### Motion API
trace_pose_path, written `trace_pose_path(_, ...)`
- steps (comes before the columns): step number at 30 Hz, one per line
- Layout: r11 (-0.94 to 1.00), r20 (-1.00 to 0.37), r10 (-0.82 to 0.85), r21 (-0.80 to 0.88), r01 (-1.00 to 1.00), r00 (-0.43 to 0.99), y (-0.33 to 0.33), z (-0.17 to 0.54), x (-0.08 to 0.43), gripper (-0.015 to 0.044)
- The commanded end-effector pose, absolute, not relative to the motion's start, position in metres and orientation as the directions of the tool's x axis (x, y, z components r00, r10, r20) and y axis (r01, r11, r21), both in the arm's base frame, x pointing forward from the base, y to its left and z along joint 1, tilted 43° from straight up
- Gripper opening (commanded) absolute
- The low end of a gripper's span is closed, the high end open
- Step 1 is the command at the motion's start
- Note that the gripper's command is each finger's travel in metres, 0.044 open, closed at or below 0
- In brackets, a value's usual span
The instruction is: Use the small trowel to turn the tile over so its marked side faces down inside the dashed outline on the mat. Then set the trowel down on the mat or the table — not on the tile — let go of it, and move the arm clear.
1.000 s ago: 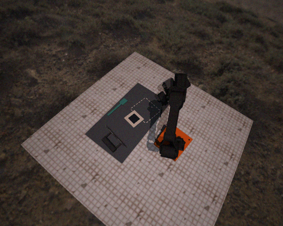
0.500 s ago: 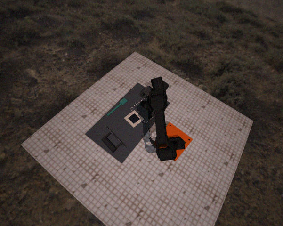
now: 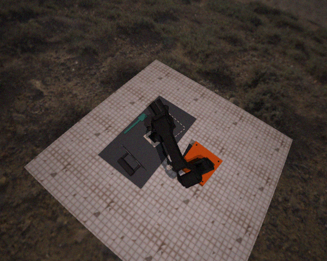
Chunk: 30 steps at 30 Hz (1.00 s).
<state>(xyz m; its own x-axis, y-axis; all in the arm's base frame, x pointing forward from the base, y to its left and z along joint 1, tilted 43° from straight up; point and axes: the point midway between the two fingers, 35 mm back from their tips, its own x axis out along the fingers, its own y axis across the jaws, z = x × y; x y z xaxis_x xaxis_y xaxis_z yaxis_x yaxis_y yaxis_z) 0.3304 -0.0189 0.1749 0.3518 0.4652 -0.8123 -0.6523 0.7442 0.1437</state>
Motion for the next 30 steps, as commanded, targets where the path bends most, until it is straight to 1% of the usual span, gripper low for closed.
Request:
trace_pose_path(1, 0.659, -0.799, 0.513, 0.133, -0.74, 0.314, 0.01, 0.181, 0.329, 0.01)
trace_pose_path(13, 0.31, -0.763, 0.632, 0.094, -0.946, 0.131, 0.103, 0.196, 0.306, 0.01)
trace_pose_path(24, -0.044, -0.727, 0.684, 0.046, -0.998, -0.064, 0.178, 0.21, 0.263, 0.01)
trace_pose_path(30, -0.061, -0.726, 0.684, 0.045, -0.997, -0.075, 0.181, 0.21, 0.26, 0.01)
